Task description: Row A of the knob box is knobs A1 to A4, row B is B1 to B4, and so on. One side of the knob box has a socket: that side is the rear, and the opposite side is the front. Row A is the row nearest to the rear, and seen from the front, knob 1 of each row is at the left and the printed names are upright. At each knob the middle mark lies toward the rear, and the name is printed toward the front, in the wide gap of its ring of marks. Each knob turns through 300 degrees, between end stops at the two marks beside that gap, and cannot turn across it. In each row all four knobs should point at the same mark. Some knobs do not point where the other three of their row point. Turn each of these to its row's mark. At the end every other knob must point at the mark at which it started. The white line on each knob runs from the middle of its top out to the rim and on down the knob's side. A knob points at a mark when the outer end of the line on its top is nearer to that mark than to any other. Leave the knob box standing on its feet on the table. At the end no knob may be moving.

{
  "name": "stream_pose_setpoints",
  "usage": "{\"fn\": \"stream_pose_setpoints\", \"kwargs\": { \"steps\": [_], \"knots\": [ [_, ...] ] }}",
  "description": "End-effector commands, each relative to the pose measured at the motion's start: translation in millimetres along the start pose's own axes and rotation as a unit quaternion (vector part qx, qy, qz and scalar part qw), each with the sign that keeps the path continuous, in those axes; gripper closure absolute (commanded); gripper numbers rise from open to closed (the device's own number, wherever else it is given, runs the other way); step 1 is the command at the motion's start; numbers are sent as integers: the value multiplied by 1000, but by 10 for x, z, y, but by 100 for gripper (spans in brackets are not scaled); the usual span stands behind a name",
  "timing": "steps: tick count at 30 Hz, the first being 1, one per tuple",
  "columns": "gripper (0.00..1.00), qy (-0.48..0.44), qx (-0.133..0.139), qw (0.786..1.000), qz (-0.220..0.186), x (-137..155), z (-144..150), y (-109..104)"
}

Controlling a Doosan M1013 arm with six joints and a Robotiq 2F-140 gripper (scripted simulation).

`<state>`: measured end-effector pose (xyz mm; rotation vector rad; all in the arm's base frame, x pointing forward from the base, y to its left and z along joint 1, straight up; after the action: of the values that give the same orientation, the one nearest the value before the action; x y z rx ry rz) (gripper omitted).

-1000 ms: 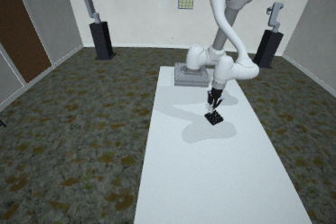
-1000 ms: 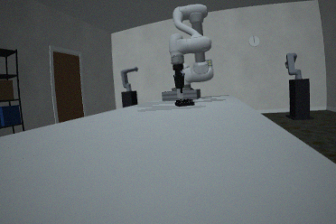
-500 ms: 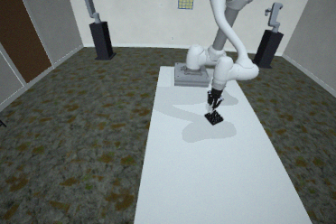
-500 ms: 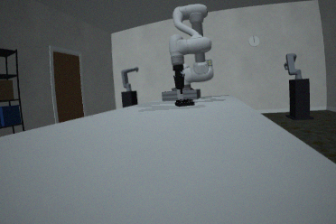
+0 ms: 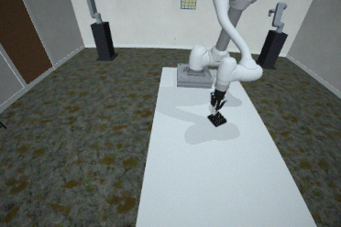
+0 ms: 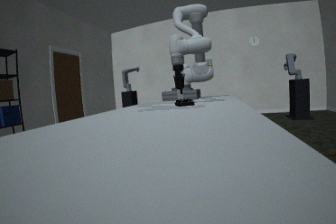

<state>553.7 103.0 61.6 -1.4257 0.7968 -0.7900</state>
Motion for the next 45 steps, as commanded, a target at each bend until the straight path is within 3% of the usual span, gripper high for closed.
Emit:
{"fn": "stream_pose_setpoints", "kwargs": {
  "steps": [1, 45],
  "knots": [
    [88, 0, 0, 1000, 0, 0, 0, -1],
    [88, 0, 0, 1000, 0, 0, 0, 131]
  ]
}}
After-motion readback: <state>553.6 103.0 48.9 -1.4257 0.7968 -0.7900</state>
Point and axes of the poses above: the point where the finger pads meet when closed, its own y axis out along the fingers, its own z axis across the jaws, x = y × z, the point moved 8 cm from there along -y, back along the fingers, and after that the axes turned 10 degrees about y, right-handed, at the moved point
